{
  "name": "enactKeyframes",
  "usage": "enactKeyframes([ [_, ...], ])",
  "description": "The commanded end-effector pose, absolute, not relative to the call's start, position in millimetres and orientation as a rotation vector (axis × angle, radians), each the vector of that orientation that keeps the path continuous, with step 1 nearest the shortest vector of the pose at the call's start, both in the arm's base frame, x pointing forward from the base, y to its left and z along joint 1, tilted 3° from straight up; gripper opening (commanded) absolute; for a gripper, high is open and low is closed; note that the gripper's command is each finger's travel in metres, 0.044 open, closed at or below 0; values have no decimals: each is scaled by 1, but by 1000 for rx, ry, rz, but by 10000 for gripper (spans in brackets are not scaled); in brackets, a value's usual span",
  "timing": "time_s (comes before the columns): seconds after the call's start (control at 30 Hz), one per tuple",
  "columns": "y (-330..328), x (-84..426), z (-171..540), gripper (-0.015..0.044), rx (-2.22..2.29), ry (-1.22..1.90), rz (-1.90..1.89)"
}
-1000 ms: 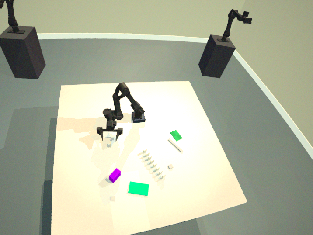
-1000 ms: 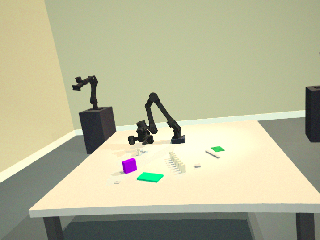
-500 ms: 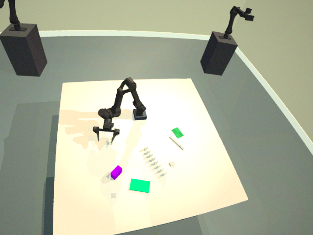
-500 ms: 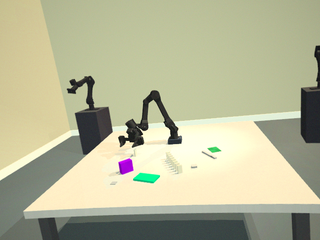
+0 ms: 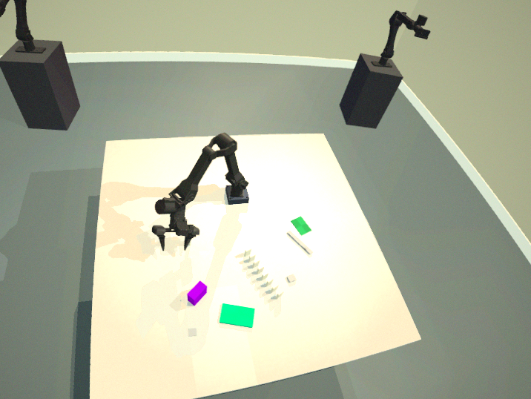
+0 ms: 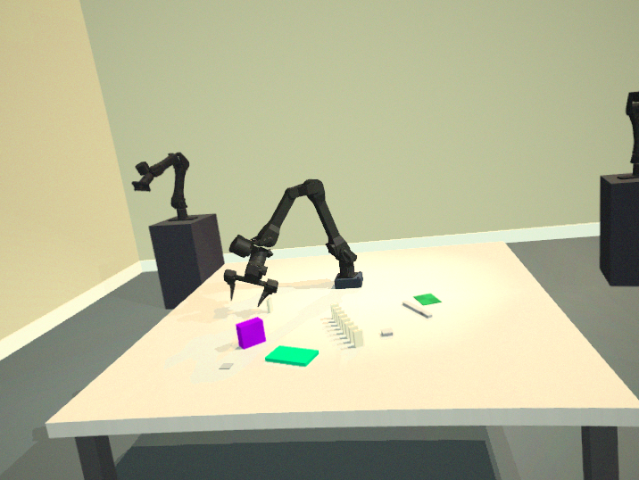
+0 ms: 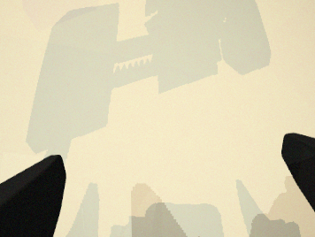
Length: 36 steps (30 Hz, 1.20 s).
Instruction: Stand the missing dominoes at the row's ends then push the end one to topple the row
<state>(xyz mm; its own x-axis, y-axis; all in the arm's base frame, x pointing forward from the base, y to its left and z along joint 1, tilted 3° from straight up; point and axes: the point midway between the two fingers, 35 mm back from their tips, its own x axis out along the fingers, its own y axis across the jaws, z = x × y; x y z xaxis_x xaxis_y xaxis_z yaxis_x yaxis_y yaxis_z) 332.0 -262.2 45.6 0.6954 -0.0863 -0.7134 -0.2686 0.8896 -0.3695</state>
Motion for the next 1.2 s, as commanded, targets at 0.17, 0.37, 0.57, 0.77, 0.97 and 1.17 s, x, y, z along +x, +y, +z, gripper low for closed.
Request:
enactKeyframes([
  [0.17, -215, 303, 96, 440, -1233, 1224, 1078],
  [0.37, -206, 287, 101, 440, -1242, 1238, 1234],
  [0.57, -206, 288, 101, 440, -1233, 1244, 1224],
  [0.77, -206, 288, 99, 440, -1233, 1244, 1224],
  [0.97, -208, 287, 55, 440, -1233, 1244, 1224],
  [1.17, -208, 284, 36, 440, -1233, 1245, 1224],
])
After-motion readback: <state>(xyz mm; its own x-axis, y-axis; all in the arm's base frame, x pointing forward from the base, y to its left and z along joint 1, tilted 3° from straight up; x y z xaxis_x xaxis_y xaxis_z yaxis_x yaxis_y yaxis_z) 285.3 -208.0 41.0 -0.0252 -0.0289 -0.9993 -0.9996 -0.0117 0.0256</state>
